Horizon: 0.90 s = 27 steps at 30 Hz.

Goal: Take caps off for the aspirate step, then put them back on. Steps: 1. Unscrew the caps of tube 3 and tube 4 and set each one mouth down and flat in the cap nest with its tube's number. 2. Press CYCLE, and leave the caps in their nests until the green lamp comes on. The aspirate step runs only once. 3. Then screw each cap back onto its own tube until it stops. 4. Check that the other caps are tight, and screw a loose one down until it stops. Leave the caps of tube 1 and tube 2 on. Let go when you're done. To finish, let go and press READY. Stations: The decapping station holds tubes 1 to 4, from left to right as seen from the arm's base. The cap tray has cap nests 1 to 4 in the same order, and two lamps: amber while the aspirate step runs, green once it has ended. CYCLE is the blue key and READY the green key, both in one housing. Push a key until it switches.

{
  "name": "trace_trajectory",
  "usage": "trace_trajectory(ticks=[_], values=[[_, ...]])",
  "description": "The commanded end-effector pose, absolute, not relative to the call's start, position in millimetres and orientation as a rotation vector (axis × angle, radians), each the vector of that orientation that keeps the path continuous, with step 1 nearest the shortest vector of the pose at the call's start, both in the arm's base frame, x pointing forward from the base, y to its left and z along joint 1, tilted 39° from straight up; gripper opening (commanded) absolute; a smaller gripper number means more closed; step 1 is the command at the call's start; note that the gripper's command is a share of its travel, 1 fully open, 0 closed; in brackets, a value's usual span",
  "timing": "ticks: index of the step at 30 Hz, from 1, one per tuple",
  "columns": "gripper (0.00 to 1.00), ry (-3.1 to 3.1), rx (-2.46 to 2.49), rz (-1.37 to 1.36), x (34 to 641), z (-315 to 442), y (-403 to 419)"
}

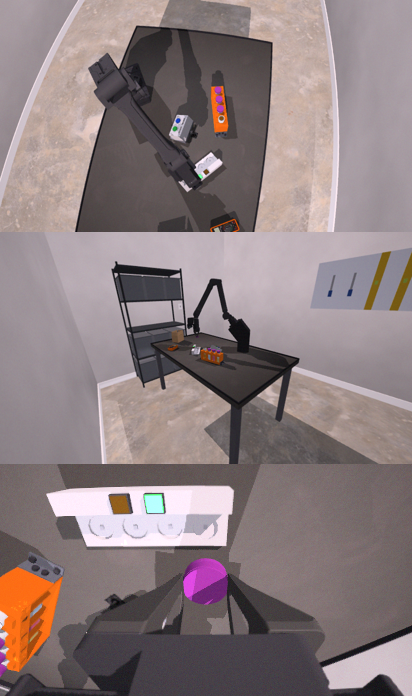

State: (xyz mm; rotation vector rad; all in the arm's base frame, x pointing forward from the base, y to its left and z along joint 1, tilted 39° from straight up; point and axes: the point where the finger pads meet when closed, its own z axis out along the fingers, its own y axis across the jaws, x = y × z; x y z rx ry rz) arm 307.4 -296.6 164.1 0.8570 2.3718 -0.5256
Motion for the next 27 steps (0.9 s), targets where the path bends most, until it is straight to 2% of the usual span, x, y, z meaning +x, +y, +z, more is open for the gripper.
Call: trace_trajectory(ticks=[1, 5, 23, 27], values=[[0.0, 2.408, 0.878, -0.512, 303.8, 151.0, -293.5], [0.0, 2.408, 0.878, -0.512, 303.8, 151.0, -293.5], [0.0, 2.679, -0.427, -0.864, 354.0, 119.9, -208.7], [0.0, 2.678, -0.562, -0.89, 357.6, 117.1, -201.6]])
